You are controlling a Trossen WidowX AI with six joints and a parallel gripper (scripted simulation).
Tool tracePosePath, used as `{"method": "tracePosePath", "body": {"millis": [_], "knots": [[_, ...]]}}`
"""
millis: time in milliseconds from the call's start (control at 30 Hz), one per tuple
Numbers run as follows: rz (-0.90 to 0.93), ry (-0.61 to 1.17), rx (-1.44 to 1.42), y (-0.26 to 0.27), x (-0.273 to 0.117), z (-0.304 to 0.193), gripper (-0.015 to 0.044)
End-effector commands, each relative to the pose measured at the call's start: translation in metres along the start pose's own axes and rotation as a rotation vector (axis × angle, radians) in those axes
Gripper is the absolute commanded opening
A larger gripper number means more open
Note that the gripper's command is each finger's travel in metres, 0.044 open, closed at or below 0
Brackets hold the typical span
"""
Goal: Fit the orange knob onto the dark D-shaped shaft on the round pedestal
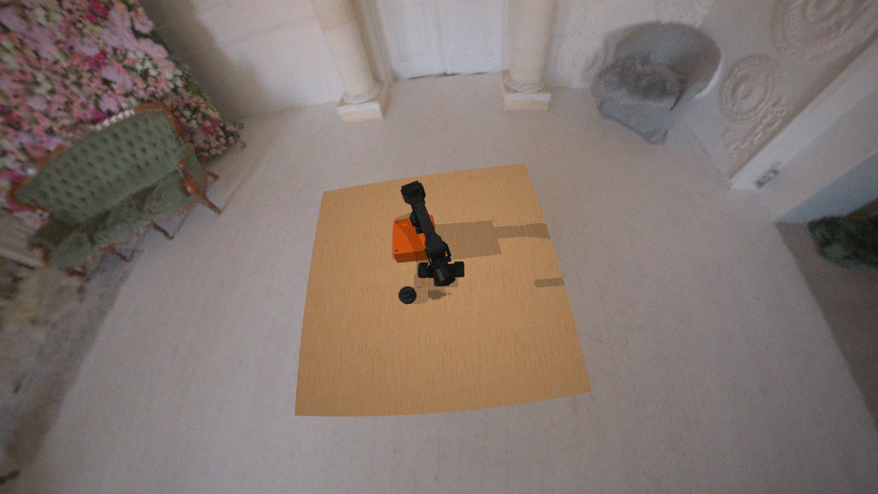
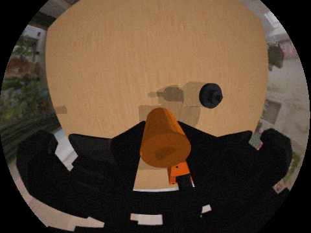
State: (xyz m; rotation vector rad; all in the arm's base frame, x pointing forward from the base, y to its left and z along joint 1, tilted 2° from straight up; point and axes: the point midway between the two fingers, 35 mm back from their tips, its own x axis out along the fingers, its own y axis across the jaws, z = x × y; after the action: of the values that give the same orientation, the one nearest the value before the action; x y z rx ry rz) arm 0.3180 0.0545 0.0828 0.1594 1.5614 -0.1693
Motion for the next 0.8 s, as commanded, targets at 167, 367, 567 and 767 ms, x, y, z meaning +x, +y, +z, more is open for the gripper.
{"method": "tracePosePath", "body": {"millis": [167, 367, 567, 767], "knots": [[-0.001, -0.003, 0.009, -0.026, 0.007, 0.011, 0.0], [0.0, 0.001, 0.006, -0.043, 0.011, 0.016, 0.0], [0.0, 0.002, 0.003, -0.06, 0.015, 0.021, 0.0], [-0.002, 0.0, -0.002, -0.079, 0.02, 0.026, 0.0]]}}
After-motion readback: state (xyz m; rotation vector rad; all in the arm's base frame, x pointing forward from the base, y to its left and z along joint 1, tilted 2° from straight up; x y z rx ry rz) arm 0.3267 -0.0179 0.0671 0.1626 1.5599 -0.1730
